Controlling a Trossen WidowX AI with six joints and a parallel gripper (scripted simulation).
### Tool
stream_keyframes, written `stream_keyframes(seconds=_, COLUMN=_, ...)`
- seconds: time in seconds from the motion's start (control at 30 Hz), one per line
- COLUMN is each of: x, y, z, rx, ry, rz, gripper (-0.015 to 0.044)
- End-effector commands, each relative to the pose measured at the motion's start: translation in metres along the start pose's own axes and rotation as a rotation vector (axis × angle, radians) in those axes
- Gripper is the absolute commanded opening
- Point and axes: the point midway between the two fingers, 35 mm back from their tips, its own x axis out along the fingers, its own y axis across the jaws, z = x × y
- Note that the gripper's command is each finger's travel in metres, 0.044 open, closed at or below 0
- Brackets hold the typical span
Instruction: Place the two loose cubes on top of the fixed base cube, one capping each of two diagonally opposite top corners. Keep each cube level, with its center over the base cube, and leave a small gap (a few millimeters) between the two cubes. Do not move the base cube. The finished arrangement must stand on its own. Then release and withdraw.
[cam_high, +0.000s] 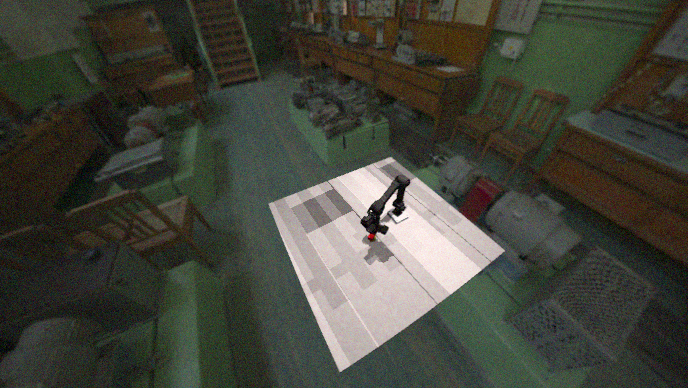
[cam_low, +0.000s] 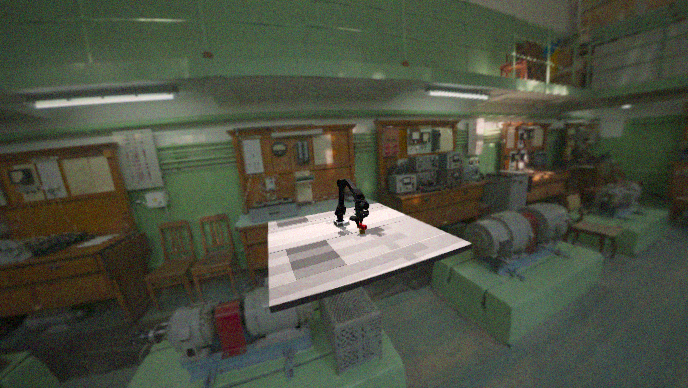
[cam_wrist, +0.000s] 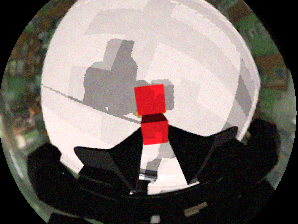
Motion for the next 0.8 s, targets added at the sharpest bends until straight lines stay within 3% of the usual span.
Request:
stream_keyframes(seconds=0.0, x=0.0015, y=0.0004, z=0.0006, rx=0.002, ry=-0.003, rz=0.002, gripper=0.0105)
stream_keyframes(seconds=0.6, x=0.0030, y=0.0004, z=0.0006, rx=0.004, ry=-0.003, rz=0.002, gripper=0.0105)
stream_keyframes(seconds=0.73, x=0.0030, y=0.0004, z=0.0006, rx=0.004, ry=-0.003, rz=0.002, gripper=0.0205)
stream_keyframes(seconds=0.77, x=0.0030, y=0.0004, z=0.0006, rx=0.004, ry=-0.003, rz=0.002, gripper=0.0205)
